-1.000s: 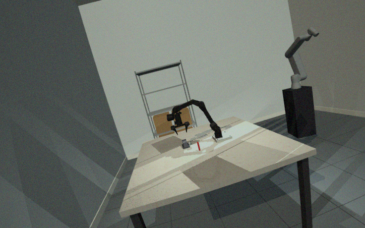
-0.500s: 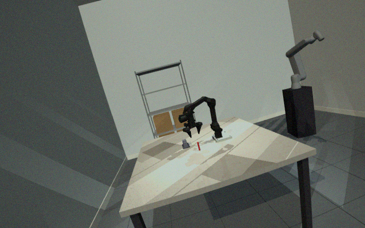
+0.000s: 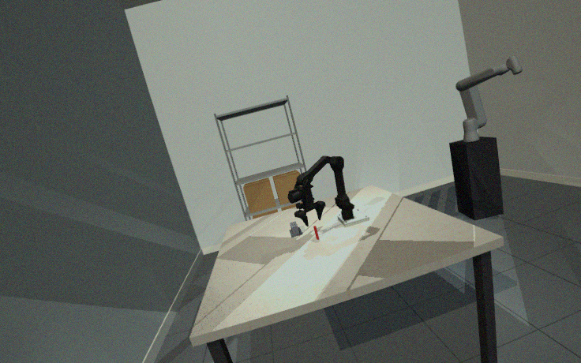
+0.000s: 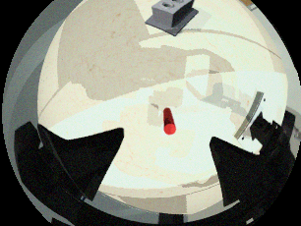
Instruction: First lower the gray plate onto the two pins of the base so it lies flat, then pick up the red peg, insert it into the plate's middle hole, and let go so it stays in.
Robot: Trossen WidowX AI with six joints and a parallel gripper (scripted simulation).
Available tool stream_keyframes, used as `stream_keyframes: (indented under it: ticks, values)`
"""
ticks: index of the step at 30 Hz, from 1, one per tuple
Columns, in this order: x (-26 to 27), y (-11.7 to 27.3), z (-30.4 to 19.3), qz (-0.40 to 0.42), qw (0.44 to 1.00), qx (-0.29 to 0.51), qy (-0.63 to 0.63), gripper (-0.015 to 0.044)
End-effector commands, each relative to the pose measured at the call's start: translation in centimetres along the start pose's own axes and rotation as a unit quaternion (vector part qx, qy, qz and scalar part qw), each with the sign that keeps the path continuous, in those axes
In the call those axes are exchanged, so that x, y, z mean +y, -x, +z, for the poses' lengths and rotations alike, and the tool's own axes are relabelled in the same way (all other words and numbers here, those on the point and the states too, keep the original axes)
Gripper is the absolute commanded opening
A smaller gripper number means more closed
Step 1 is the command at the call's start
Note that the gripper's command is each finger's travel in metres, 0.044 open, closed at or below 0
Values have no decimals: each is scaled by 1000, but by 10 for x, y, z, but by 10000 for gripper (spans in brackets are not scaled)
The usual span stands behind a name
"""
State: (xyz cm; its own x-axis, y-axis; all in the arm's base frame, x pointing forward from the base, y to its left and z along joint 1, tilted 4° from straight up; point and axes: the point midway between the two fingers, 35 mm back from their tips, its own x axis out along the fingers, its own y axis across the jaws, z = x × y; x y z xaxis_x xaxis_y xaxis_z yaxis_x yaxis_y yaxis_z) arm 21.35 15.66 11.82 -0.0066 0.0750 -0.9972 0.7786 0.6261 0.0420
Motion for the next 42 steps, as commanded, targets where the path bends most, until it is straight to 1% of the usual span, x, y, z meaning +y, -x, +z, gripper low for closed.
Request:
stream_keyframes:
  ticks: [1, 36, 42]
  values:
    - [0, -5, 0, 0, 1000, 1, -3, 440]
    - [-1, -59, 0, 0, 1000, 1, -3, 440]
    - [-1, -59, 0, 0, 1000, 1, -3, 282]
